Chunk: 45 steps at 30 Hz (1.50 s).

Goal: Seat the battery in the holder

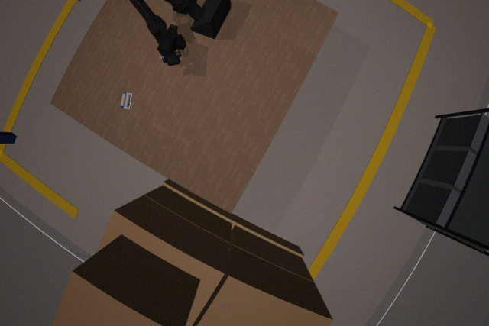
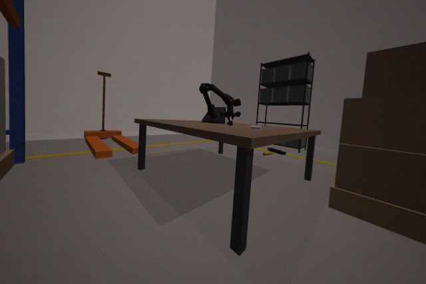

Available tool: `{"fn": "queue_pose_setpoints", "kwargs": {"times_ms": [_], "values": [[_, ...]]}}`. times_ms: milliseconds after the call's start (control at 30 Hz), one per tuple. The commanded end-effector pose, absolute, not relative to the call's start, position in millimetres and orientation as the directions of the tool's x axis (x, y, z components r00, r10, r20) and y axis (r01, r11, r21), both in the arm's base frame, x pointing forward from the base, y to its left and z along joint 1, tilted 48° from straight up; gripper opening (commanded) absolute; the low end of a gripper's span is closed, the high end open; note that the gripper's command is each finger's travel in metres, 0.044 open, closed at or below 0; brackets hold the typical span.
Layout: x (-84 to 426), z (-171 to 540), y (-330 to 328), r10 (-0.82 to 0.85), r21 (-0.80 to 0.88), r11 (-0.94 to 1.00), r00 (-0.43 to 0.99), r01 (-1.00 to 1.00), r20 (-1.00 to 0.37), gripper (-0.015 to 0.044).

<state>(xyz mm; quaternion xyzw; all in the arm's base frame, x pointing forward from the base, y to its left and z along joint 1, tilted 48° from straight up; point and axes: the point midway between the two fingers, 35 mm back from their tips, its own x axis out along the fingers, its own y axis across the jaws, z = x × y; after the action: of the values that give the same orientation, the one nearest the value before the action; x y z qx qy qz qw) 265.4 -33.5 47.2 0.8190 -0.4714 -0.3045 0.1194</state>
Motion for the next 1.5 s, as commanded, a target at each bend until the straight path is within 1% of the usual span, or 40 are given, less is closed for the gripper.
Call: {"fn": "queue_pose_setpoints", "kwargs": {"times_ms": [0,267,1133,1467], "values": [[264,47,-34,-0.848,0.487,-0.527,0.389,-0.697,-0.361,0.0064],[261,46,-36,-0.849,0.485,-0.528,0.415,-0.697,-0.327,0.0064],[246,32,-29,-0.846,0.485,-0.534,0.423,-0.693,-0.326,0.0064],[250,30,-32,-0.842,0.487,-0.531,0.368,-0.693,-0.393,0.0064]]}}
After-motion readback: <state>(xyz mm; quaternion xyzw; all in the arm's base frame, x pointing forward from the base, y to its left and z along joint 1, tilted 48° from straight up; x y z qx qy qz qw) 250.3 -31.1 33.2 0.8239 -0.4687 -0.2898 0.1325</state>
